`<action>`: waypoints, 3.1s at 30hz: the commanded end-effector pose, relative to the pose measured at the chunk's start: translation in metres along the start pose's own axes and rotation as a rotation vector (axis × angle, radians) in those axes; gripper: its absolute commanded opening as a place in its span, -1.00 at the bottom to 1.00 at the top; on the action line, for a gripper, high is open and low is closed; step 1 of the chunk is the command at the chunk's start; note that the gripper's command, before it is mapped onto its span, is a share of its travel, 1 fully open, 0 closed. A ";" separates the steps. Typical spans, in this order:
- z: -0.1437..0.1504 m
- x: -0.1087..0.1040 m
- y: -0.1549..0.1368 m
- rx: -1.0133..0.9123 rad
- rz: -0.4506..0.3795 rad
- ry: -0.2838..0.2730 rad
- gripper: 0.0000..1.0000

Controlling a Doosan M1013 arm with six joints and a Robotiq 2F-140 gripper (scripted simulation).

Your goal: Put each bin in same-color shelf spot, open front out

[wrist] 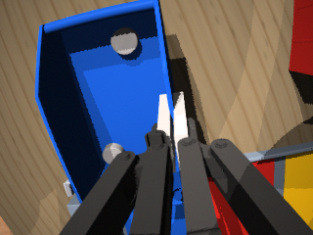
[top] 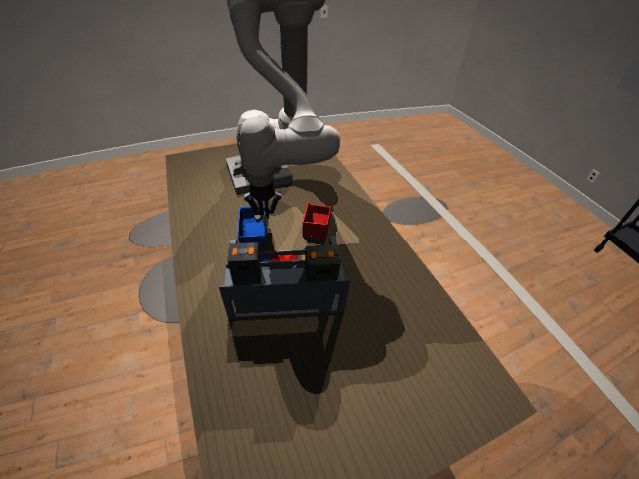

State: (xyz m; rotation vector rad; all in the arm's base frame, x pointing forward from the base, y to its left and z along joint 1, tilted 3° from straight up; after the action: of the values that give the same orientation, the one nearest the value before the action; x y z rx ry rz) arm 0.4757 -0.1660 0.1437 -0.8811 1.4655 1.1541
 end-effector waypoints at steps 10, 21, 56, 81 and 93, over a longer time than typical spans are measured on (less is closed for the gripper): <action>0.000 0.000 0.000 0.000 0.000 0.000 -0.80; 0.000 0.000 -0.001 0.000 0.000 0.000 -0.80; -0.003 -0.004 -0.018 0.000 0.000 0.000 -0.80; -0.007 -0.009 -0.041 0.000 0.000 0.000 -0.80; -0.010 -0.013 -0.055 0.000 0.000 0.000 -0.80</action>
State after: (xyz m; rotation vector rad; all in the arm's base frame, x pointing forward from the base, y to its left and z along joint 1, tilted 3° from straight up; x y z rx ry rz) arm 0.5243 -0.1893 0.1444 -0.8812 1.4657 1.1541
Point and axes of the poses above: the point where the finger pads meet when closed, its own x axis out along the fingers, its own z axis across the jaws, y = z × x, the point moved 6 cm from there along -x, back along the fingers, and after that the axes turned 10 degrees about -x, right-handed, at the moved point
